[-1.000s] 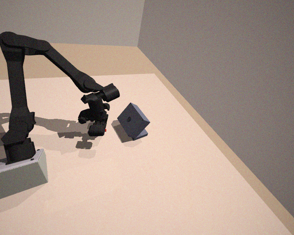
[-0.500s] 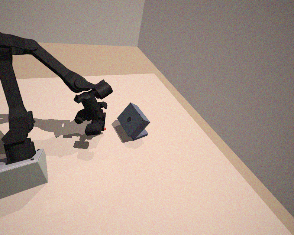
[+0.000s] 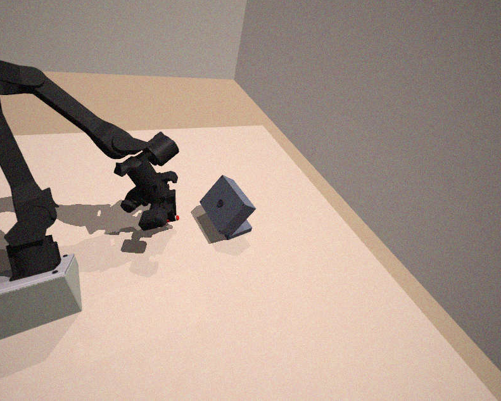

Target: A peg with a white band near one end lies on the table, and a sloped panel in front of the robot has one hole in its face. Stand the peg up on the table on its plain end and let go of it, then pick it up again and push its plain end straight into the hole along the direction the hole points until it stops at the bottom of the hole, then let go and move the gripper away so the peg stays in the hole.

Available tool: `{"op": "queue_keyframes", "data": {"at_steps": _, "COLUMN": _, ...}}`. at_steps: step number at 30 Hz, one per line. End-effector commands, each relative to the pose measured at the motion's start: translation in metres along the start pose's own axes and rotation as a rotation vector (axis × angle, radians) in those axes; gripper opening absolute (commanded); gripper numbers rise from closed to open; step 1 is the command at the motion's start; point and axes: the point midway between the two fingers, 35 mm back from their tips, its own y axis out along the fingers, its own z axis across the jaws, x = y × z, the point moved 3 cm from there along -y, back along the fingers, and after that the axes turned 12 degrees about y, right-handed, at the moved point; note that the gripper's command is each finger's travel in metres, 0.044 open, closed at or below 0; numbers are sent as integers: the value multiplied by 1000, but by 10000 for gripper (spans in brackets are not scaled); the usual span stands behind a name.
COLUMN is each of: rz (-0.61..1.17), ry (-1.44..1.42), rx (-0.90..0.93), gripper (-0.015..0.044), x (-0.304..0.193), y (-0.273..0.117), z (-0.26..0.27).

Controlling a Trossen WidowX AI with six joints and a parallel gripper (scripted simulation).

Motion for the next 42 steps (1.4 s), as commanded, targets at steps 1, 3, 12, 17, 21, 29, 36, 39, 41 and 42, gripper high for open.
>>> {"op": "queue_keyframes", "data": {"at_steps": 1, "rz": 36, "ry": 2, "rx": -7, "gripper": 51, "x": 2, "y": -2, "z": 1}}
{"op": "queue_keyframes", "data": {"at_steps": 3, "rz": 53, "ry": 2, "rx": -11, "gripper": 51, "x": 3, "y": -4, "z": 1}}
{"op": "queue_keyframes", "data": {"at_steps": 12, "rz": 129, "ry": 3, "rx": -27, "gripper": 51, "x": 9, "y": -8, "z": 2}}
{"op": "queue_keyframes", "data": {"at_steps": 17, "rz": 172, "ry": 4, "rx": -36, "gripper": 51, "x": 12, "y": -11, "z": 3}}
{"op": "queue_keyframes", "data": {"at_steps": 21, "rz": 206, "ry": 4, "rx": -43, "gripper": 51, "x": 15, "y": -13, "z": 3}}
{"op": "queue_keyframes", "data": {"at_steps": 29, "rz": 273, "ry": 5, "rx": -58, "gripper": 51, "x": 20, "y": -16, "z": 4}}
{"op": "queue_keyframes", "data": {"at_steps": 36, "rz": 332, "ry": 6, "rx": -70, "gripper": 51, "x": 25, "y": -19, "z": 6}}
{"op": "queue_keyframes", "data": {"at_steps": 39, "rz": 358, "ry": 6, "rx": -76, "gripper": 51, "x": 27, "y": -20, "z": 6}}
{"op": "queue_keyframes", "data": {"at_steps": 41, "rz": 375, "ry": 6, "rx": -79, "gripper": 51, "x": 29, "y": -21, "z": 6}}
{"op": "queue_keyframes", "data": {"at_steps": 42, "rz": 383, "ry": 6, "rx": -81, "gripper": 51, "x": 30, "y": -21, "z": 6}}
